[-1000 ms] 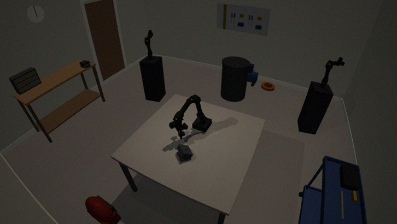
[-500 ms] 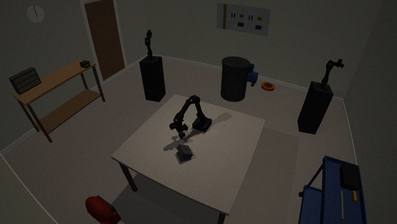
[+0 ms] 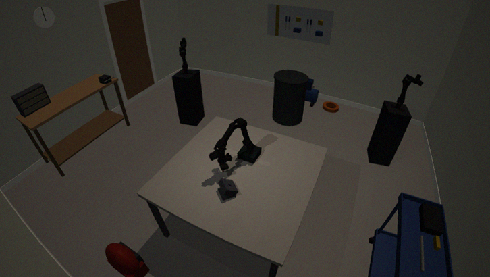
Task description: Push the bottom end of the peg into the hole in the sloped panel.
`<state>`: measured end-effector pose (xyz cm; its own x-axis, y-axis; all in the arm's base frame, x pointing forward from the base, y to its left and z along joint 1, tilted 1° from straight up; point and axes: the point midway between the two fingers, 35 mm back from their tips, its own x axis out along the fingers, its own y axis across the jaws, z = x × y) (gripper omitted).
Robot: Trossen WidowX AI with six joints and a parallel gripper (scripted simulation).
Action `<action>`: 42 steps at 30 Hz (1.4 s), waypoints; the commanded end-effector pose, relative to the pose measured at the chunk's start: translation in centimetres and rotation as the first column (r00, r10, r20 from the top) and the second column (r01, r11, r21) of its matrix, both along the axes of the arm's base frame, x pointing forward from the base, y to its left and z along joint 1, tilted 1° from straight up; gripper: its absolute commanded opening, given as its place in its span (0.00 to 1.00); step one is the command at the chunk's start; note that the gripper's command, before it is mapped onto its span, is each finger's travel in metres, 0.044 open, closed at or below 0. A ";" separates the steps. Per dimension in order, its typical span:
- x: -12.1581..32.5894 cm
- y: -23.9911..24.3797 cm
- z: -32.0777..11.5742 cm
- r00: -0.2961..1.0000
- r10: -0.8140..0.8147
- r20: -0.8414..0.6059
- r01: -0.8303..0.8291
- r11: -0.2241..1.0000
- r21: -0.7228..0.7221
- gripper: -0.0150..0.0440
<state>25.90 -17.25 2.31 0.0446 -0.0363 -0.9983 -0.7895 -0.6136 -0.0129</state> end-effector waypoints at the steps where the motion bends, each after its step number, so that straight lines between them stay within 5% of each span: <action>1: 0.0 0.0 0.0 1.000 0.000 0.000 0.000 1.000 -0.001 0.28; 26: -0.4 0.3 7.7 1.000 0.005 -0.007 -0.005 1.000 0.005 0.25; 42: 0.5 1.0 8.2 1.000 0.010 -0.010 -0.010 1.000 -0.028 0.25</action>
<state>25.94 -16.39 10.19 0.0299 -0.0482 -0.9984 -0.7821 -0.6231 0.0066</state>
